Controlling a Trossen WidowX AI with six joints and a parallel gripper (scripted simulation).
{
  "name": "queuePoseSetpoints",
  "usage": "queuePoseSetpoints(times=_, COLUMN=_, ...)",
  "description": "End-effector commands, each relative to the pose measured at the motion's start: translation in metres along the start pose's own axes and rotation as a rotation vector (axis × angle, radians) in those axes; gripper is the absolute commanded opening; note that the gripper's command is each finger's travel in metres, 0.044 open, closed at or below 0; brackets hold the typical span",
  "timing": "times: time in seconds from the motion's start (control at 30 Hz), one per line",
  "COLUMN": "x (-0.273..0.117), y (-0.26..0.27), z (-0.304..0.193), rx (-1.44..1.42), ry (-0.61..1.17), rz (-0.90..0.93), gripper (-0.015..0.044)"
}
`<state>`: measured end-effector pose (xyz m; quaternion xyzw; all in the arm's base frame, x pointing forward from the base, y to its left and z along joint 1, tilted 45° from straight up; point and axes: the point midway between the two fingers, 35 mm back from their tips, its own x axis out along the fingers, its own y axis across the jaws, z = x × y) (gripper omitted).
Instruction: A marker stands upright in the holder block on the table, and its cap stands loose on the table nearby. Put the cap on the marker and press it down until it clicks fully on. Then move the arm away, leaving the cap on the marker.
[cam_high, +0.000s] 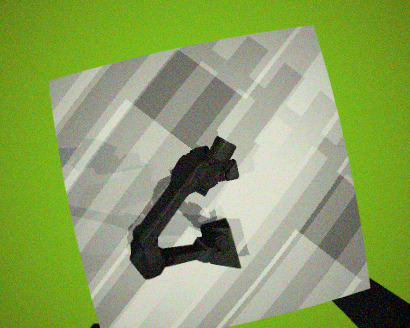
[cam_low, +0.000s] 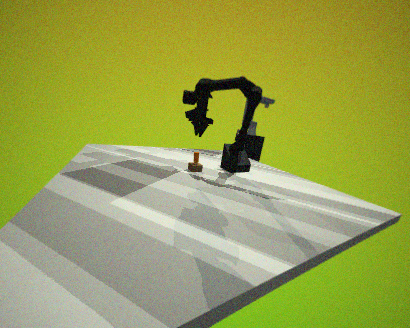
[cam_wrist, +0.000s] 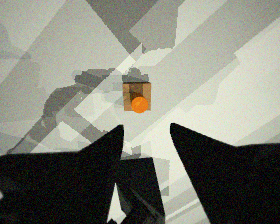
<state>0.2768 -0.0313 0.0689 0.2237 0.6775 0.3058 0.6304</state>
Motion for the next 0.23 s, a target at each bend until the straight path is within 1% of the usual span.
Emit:
queuePoseSetpoints(times=0.0, x=-0.0003, y=-0.0004, z=-0.0007, rx=-0.003, ry=0.006, rz=-0.004, gripper=0.0315)
queuePoseSetpoints(times=0.13, x=-0.0003, y=-0.0004, z=-0.0007, rx=-0.003, ry=0.006, rz=-0.004, gripper=0.042)
queuePoseSetpoints(times=0.17, x=-0.0003, y=-0.0004, z=-0.0007, rx=-0.003, ry=0.006, rz=-0.004, gripper=0.044)
queuePoseSetpoints(times=0.2, x=-0.0003, y=-0.0004, z=-0.0007, rx=-0.003, ry=0.006, rz=-0.004, gripper=0.044)
